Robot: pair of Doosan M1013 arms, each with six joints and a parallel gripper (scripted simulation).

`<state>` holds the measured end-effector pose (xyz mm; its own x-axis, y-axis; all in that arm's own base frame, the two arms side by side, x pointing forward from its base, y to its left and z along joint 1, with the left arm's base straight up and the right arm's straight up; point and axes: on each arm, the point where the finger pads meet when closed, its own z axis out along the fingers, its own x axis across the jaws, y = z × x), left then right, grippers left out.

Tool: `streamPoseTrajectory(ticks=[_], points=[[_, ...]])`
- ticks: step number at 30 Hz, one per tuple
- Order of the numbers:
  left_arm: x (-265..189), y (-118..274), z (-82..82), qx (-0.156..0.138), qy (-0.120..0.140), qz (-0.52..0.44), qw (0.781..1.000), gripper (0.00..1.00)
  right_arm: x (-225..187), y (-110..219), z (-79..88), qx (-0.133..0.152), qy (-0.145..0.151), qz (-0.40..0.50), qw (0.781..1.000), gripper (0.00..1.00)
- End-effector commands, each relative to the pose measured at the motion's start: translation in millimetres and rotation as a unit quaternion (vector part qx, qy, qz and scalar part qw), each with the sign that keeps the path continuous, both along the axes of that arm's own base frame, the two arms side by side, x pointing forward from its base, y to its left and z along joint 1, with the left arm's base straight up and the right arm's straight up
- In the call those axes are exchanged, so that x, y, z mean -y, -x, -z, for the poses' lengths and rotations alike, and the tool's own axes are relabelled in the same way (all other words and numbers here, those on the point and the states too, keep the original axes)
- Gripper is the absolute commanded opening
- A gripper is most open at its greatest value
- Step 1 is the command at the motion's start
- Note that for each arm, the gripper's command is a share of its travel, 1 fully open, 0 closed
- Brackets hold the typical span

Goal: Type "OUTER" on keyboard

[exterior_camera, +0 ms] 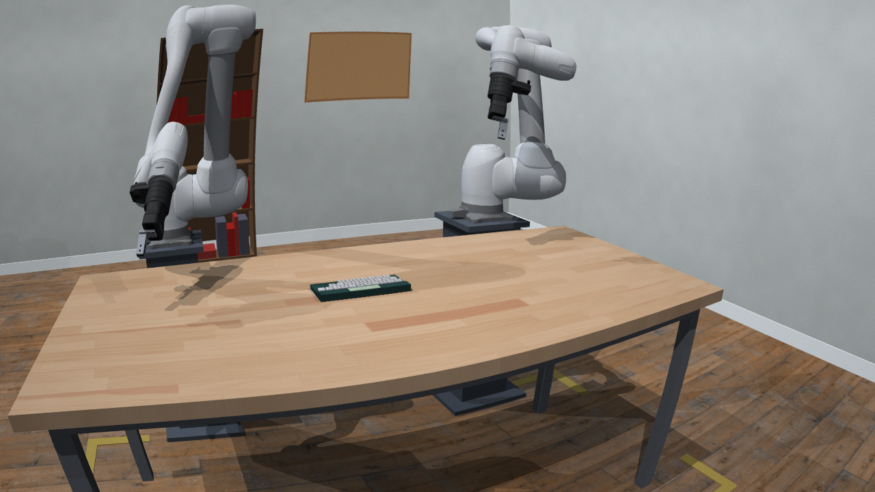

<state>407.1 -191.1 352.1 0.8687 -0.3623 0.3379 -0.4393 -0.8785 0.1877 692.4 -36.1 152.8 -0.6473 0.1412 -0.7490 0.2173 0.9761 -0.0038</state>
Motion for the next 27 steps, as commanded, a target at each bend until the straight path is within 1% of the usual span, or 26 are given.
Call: streamPoseTrajectory(ticks=[1,17,18,20,23,25,27], points=[[0,0,-0.5,0.001,0.000,0.000,1.000,0.17,0,0,-0.8,0.001,0.000,0.000,1.000,0.17],[0,0,-0.5,0.001,0.000,0.000,1.000,0.17,0,0,-0.8,0.001,0.000,0.000,1.000,0.17],[0,0,-0.6,0.000,0.000,0.000,1.000,0.00,0,0,-0.8,0.001,0.000,0.000,1.000,1.00],[2,-2,-2.0,-0.003,0.001,-0.004,1.000,0.00,1,0,-1.0,0.001,0.000,0.001,1.000,1.00],[11,-7,-3.6,-0.017,0.005,-0.020,1.000,0.00,6,0,-2.4,0.002,0.000,0.007,1.000,1.00],[22,-15,-5.7,-0.035,0.010,-0.043,0.998,0.00,14,0,-4.3,0.005,0.000,0.016,1.000,1.00],[38,-27,-7.9,-0.061,0.014,-0.076,0.995,0.00,27,0,-7.2,0.008,0.000,0.031,0.999,1.00]])
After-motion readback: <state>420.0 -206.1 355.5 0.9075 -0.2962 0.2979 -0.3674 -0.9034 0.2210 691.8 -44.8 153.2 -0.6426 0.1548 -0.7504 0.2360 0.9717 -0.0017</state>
